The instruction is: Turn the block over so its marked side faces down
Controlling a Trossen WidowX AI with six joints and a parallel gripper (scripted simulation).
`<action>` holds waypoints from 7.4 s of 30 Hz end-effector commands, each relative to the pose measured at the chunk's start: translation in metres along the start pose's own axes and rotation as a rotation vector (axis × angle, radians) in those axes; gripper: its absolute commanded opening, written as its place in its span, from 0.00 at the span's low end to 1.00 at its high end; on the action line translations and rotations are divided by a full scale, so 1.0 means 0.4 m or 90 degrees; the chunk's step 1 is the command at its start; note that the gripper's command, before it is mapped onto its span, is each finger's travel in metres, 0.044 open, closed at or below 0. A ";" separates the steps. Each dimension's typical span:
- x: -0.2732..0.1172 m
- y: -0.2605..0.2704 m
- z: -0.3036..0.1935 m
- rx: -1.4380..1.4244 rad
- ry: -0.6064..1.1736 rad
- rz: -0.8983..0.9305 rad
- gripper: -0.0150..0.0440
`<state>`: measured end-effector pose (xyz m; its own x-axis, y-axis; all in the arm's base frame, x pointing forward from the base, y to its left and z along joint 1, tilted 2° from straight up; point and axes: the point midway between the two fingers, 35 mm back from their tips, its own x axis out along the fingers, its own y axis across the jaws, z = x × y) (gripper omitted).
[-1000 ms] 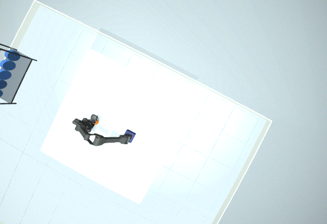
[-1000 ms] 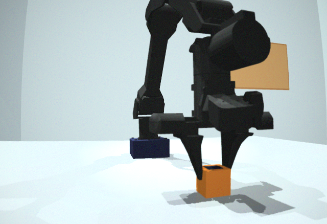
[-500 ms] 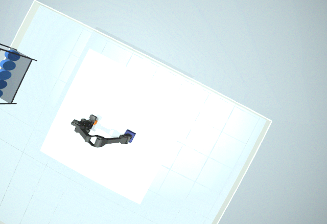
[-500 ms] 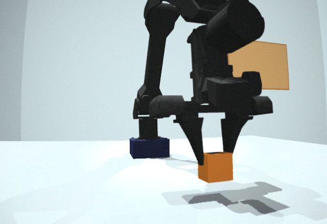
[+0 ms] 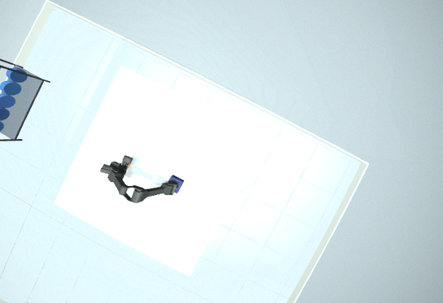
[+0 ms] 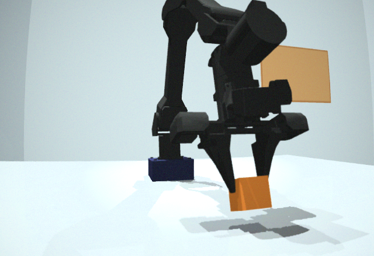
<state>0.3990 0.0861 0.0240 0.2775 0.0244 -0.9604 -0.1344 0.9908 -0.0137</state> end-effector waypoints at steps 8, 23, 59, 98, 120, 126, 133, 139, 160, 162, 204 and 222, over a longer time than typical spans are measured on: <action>-0.004 -0.002 -0.007 0.002 -0.093 -0.003 0.25; 0.026 -0.001 -0.009 0.002 -0.206 -0.003 0.25; 0.056 -0.003 -0.043 0.003 -0.496 -0.004 0.25; 0.056 -0.003 -0.043 0.003 -0.496 -0.004 1.00; 0.056 -0.003 -0.043 0.003 -0.496 -0.004 1.00; 0.046 0.002 -0.011 0.001 -0.386 -0.002 1.00; -0.062 0.001 -0.016 0.002 -0.212 -0.002 1.00; -0.124 -0.003 -0.038 0.004 -0.150 -0.002 1.00; -0.134 0.001 0.049 0.002 0.078 -0.003 1.00; -0.139 0.000 0.056 0.003 0.115 -0.002 1.00; 0.050 -0.002 0.005 0.004 0.179 -0.002 1.00; 0.051 -0.002 0.005 0.004 0.179 -0.002 0.51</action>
<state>0.4063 0.0859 0.0053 0.0027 -0.0176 -0.9998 -0.1243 0.9921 -0.0178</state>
